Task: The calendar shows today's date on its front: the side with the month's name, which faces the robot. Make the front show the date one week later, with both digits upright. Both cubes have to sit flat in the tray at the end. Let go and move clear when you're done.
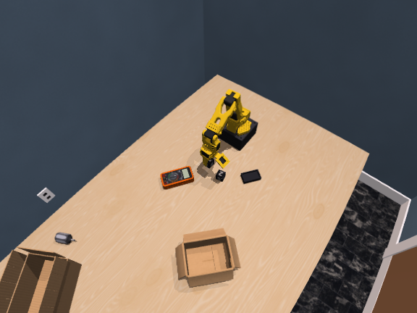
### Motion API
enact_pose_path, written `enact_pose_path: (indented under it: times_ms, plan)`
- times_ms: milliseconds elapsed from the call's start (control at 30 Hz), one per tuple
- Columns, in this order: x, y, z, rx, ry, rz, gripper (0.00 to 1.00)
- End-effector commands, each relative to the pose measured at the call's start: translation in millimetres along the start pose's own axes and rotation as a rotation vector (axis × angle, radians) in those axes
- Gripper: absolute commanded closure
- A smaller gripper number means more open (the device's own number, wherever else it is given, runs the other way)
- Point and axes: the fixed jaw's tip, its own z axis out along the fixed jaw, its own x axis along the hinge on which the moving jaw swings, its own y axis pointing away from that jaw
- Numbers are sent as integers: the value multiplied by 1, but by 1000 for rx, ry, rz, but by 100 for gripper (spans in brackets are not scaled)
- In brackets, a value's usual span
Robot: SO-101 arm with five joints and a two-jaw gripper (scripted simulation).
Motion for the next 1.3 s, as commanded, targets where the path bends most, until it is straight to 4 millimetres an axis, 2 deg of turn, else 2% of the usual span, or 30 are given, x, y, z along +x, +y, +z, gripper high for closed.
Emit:
enact_pose_path:
  times_ms: [0,267,533,600,633,800,1033,1267]
  plan:
    - [1,-5,-6,30,-5,0,100]
    - [-5,-4,-6,30,-5,-28,100]
    - [-38,3,-6,29,-6,-200,100]
    - [-38,3,-6,29,-6,-200,100]
    - [-44,5,-6,29,-6,-233,100]
    - [-78,21,-6,29,-8,-418,100]
    - [-120,54,-6,28,-10,-688,100]
    - [-139,76,-6,27,-11,-839,100]
